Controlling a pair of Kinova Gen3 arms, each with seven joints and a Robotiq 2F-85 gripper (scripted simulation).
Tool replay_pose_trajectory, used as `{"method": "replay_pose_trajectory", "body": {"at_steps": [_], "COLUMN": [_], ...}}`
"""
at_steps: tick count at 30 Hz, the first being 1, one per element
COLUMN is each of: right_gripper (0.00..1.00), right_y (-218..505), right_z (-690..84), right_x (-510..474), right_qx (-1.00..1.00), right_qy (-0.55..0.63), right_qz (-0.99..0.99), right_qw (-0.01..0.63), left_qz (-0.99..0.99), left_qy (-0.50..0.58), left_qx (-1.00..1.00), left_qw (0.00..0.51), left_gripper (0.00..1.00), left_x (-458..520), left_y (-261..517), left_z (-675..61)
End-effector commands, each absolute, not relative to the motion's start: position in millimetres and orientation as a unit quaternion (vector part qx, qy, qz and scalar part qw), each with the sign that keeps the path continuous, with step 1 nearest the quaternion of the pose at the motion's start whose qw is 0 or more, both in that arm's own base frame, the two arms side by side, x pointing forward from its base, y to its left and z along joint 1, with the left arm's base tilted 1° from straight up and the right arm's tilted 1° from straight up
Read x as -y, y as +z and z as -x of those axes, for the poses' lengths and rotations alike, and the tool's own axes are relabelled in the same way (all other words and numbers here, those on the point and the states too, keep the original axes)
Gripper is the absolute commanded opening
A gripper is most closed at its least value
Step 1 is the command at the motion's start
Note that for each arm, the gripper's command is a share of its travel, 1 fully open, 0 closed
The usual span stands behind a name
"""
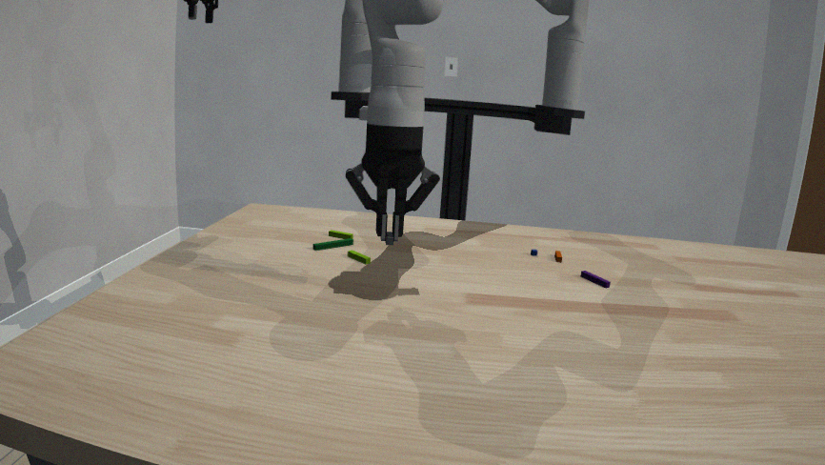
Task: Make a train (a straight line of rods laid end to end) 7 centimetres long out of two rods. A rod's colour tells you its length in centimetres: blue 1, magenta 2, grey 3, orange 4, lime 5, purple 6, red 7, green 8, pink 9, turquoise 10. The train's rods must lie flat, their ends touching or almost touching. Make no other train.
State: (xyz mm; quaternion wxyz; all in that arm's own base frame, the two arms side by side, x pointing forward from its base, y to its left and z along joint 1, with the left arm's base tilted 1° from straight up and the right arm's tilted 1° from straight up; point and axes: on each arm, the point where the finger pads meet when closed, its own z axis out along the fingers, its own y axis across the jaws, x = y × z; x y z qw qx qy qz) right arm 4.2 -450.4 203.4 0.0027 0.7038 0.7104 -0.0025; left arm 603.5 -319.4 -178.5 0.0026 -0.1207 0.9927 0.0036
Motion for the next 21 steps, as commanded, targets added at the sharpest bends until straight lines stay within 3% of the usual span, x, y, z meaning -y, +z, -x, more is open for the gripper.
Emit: {"method": "replay_pose_trajectory", "body": {"at_steps": [1,21], "right_gripper": [1.000,1.000], "right_y": [204.0,204.0], "right_z": [-4.2,-4.2], "right_x": [450.7,450.7], "right_qx": [-0.710,-0.710], "right_qy": [-0.003,-0.003], "right_qz": [-0.704,-0.704], "right_qw": [0.003,0.003], "left_qz": [0.120,0.123], "left_qy": [0.003,0.003], "left_qx": [-0.993,-0.992], "left_qw": [0.004,0.004], "left_gripper": [0.175,0.175], "left_x": [319.4,315.6], "left_y": [-161.6,-158.0], "left_z": [-604.1,-601.5]}}
